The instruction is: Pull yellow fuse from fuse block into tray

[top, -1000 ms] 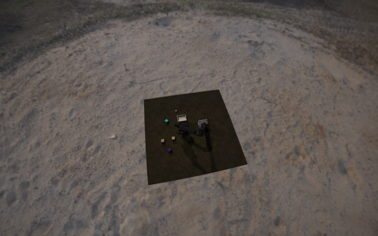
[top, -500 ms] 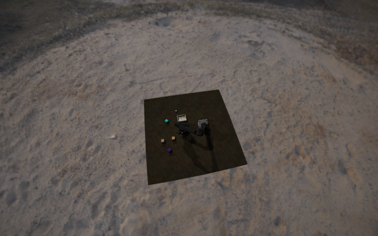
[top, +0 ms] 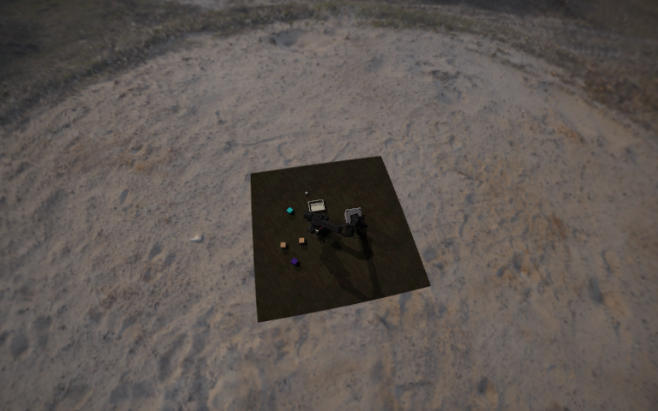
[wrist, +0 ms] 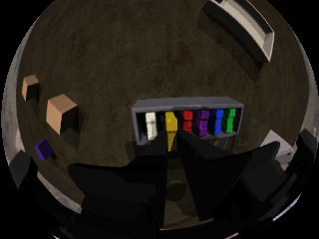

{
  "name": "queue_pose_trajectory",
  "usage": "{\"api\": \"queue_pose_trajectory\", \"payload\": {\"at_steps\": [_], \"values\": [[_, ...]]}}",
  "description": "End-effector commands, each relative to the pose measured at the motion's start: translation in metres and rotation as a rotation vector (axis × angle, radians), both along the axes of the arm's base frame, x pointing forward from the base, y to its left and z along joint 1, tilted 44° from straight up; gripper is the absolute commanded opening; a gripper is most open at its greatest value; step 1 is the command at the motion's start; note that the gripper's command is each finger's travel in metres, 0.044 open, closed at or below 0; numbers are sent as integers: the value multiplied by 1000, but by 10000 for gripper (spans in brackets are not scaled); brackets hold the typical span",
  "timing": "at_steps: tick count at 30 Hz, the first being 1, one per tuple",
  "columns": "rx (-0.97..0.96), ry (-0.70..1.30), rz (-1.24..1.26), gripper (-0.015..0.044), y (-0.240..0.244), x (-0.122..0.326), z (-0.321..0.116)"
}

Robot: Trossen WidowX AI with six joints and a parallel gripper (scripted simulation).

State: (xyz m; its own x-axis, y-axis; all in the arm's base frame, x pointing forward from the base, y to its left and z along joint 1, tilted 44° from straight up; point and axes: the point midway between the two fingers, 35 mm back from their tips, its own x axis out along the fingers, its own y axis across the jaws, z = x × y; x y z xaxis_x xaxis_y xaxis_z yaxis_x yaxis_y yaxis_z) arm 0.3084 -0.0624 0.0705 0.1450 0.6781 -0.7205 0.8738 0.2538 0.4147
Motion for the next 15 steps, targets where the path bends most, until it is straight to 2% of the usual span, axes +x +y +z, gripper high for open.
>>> {"api": "queue_pose_trajectory", "payload": {"at_steps": [1,15], "values": [[-3,0,3,0,-2,0,1],[-2,0,3,0,-6,-2,6]]}}
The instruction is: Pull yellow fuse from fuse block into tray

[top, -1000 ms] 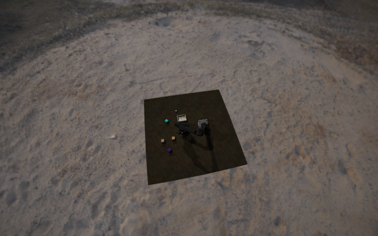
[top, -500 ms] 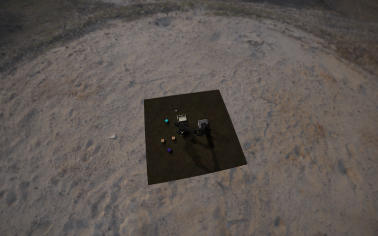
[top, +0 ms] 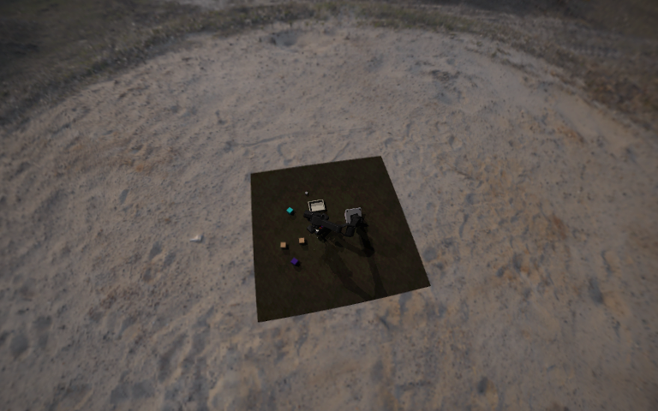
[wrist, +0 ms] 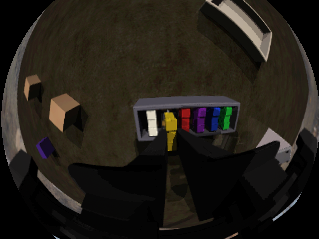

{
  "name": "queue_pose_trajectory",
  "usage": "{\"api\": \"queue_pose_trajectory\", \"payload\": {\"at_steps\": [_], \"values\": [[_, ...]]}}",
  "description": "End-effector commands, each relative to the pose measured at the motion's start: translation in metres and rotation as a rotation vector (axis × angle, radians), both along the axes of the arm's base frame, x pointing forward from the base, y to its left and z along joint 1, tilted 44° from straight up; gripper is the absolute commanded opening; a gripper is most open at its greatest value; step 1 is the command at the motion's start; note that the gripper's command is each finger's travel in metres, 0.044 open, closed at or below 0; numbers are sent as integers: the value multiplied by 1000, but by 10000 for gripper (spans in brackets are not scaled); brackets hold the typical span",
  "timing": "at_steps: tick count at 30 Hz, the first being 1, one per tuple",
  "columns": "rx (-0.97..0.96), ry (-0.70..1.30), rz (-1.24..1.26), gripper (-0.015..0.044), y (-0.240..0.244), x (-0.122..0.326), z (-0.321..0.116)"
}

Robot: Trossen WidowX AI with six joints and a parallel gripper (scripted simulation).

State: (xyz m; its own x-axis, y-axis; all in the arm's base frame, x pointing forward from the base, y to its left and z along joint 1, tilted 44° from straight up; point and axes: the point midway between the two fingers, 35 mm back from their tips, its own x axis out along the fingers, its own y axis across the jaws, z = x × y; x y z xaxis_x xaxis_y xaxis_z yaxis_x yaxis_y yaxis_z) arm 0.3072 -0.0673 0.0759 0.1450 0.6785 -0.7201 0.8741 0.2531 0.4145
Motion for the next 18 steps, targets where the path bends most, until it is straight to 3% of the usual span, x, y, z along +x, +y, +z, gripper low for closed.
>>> {"api": "queue_pose_trajectory", "payload": {"at_steps": [1,18], "values": [[-3,0,3,0,-2,-1,1],[-2,0,3,0,-9,-2,9]]}}
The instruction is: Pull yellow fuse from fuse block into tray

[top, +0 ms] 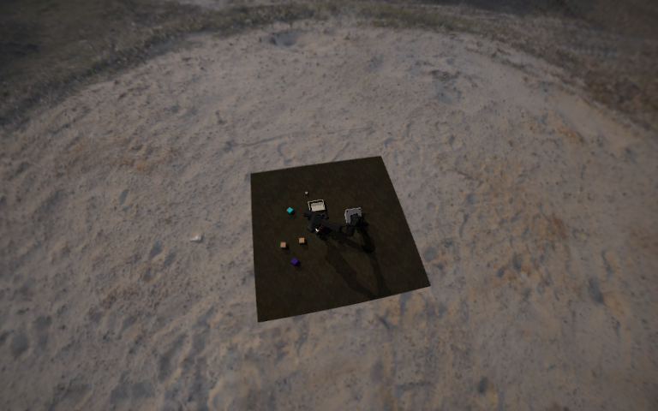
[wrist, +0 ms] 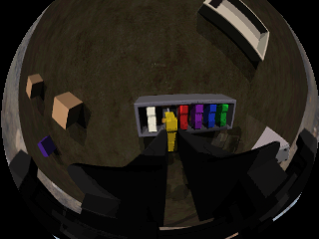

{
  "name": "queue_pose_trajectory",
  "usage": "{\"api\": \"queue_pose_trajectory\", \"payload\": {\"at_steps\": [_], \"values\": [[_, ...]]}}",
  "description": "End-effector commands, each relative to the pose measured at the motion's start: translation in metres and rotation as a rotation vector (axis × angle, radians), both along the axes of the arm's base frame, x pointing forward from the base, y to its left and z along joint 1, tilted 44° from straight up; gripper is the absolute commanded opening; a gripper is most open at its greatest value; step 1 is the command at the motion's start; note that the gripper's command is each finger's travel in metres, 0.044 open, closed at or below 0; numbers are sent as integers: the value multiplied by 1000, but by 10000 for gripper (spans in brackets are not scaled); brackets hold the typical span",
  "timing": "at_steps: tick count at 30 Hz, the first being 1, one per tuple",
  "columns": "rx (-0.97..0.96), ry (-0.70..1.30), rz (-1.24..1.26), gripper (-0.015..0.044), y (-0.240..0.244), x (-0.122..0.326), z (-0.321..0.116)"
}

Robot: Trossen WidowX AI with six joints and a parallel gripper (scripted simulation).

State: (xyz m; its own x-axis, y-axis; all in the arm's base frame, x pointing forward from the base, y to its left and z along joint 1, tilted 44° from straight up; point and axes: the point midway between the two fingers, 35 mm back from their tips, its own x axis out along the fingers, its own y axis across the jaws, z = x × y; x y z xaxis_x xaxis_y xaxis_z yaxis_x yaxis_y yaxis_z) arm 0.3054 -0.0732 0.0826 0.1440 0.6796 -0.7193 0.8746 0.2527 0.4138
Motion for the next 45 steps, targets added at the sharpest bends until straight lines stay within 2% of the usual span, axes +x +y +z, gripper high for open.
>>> {"api": "queue_pose_trajectory", "payload": {"at_steps": [1,16,30,45], "values": [[-4,-1,3,0,-4,-1,3],[-5,0,2,0,-19,-3,14],[-23,3,-2,0,-88,-7,-42],[-20,2,1,0,-153,-37,-111]]}}
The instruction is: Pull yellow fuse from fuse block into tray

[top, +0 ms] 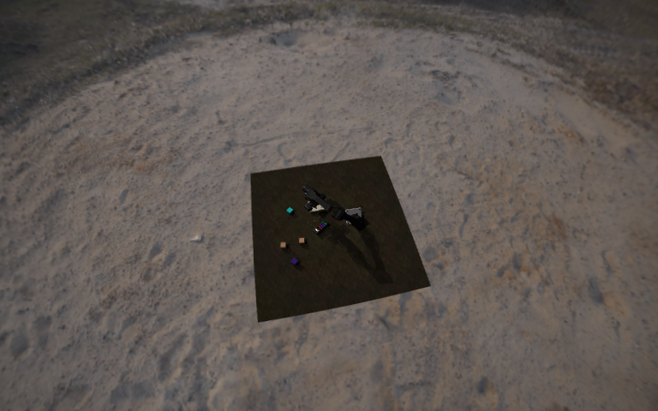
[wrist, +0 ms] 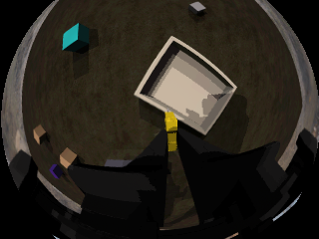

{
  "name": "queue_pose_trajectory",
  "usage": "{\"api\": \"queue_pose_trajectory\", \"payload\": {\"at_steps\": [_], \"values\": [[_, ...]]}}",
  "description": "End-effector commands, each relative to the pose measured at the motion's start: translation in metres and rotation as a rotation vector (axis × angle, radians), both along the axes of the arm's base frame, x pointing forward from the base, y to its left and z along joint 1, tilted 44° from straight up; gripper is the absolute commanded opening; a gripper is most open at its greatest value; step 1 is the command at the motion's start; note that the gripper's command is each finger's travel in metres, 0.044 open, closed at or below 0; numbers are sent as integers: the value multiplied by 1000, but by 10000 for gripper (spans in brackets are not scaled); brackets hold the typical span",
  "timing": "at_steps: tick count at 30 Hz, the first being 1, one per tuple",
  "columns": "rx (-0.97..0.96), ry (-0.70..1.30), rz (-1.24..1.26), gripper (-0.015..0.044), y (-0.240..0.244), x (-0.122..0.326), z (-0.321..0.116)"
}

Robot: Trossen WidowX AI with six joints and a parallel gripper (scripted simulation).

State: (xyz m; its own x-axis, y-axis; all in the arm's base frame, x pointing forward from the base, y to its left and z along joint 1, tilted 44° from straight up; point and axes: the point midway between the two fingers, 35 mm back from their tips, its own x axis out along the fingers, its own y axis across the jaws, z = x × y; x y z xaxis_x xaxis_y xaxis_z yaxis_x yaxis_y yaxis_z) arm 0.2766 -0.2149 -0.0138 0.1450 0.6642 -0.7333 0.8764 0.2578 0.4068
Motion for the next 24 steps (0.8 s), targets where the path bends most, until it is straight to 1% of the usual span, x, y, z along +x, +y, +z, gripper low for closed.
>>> {"api": "queue_pose_trajectory", "payload": {"at_steps": [1,5,8,24], "values": [[1,0,5,0,-15,-11,-20],[5,-2,6,0,-27,-20,-36],[5,-2,6,0,-28,-21,-37],[5,-3,6,0,-12,-17,-54]]}}
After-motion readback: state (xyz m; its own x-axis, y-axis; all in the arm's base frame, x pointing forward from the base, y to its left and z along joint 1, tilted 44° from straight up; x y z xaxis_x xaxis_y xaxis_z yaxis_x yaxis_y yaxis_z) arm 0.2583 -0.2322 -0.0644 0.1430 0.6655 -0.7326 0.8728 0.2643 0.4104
